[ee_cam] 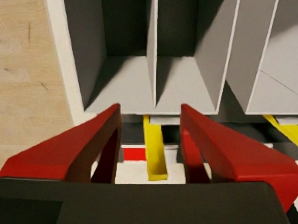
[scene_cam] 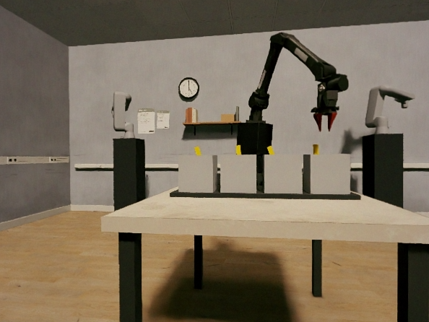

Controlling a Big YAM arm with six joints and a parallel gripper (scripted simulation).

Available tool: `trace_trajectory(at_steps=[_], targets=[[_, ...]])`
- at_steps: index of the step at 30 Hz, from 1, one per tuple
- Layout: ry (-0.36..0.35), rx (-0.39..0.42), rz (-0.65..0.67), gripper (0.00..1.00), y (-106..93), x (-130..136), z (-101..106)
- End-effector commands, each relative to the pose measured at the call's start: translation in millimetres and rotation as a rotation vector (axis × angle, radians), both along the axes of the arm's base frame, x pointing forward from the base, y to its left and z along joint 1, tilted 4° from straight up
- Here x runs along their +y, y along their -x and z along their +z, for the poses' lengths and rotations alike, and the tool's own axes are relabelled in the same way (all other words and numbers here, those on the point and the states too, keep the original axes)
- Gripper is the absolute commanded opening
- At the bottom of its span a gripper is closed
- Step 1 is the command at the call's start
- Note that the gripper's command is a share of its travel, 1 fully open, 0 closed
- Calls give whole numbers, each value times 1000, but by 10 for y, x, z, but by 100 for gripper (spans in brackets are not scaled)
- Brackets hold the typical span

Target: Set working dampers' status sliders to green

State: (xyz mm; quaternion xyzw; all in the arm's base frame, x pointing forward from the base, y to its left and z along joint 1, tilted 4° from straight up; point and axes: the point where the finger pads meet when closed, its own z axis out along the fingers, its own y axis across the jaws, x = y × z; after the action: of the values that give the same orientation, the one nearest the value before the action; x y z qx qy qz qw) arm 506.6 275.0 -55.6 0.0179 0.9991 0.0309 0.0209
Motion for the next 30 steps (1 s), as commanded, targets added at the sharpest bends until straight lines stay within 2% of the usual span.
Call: trace_trajectory(at_steps=[1, 6, 7, 30], targets=[[-27, -57, 5, 36, -230, 85, 213], [-27, -57, 5, 36, -230, 85, 213], [-27, -57, 5, 0, -230, 84, 213], [-27, -57, 4, 0, -230, 85, 213]])
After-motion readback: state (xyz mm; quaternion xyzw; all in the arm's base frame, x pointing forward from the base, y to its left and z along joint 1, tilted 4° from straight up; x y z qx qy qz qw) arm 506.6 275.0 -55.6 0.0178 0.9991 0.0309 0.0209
